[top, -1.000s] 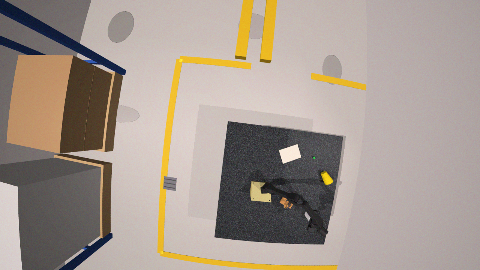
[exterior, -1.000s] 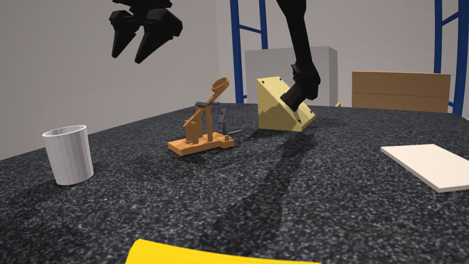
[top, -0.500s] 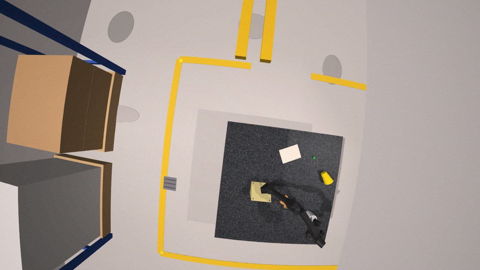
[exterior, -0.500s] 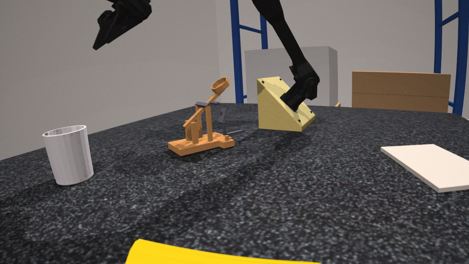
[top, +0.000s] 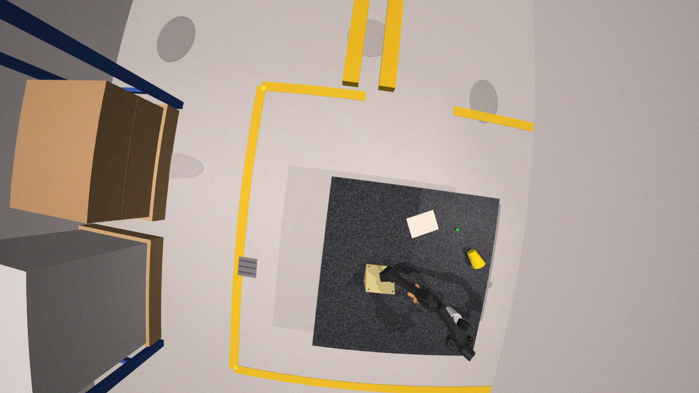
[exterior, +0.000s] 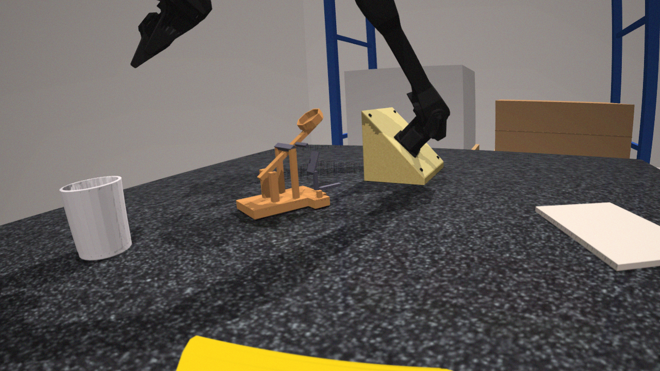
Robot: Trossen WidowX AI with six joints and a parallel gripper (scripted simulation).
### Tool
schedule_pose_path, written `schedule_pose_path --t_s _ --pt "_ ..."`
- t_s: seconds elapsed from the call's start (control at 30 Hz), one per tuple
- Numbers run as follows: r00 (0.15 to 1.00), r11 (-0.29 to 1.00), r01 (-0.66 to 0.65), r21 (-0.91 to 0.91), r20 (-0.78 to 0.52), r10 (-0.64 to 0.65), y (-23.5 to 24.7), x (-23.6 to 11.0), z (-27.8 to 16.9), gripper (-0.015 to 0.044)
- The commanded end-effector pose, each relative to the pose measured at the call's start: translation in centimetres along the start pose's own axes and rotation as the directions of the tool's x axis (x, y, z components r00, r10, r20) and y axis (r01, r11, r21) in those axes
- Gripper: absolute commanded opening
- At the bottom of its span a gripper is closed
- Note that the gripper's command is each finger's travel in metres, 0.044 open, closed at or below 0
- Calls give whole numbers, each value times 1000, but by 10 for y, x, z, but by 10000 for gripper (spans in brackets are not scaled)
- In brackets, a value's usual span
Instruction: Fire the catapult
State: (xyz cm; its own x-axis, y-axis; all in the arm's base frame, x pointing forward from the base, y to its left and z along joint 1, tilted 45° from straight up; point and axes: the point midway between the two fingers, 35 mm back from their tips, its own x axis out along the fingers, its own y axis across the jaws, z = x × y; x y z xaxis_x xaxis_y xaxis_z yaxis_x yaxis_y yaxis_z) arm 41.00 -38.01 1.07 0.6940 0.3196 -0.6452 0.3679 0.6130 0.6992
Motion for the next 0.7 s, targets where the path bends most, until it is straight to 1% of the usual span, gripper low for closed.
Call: schedule_pose_path --t_s 0.0,0.07,0.33,0.67 --pt "1000 1000 -5 16 4 5 4 -2 2 440" --pt "1000 999 3 44 2 -3 4 -1 2 440" --pt "997 952 75 296 -6 -77 10 2 5 440" --pt "985 798 143 585 -9 -170 17 4 9 440"
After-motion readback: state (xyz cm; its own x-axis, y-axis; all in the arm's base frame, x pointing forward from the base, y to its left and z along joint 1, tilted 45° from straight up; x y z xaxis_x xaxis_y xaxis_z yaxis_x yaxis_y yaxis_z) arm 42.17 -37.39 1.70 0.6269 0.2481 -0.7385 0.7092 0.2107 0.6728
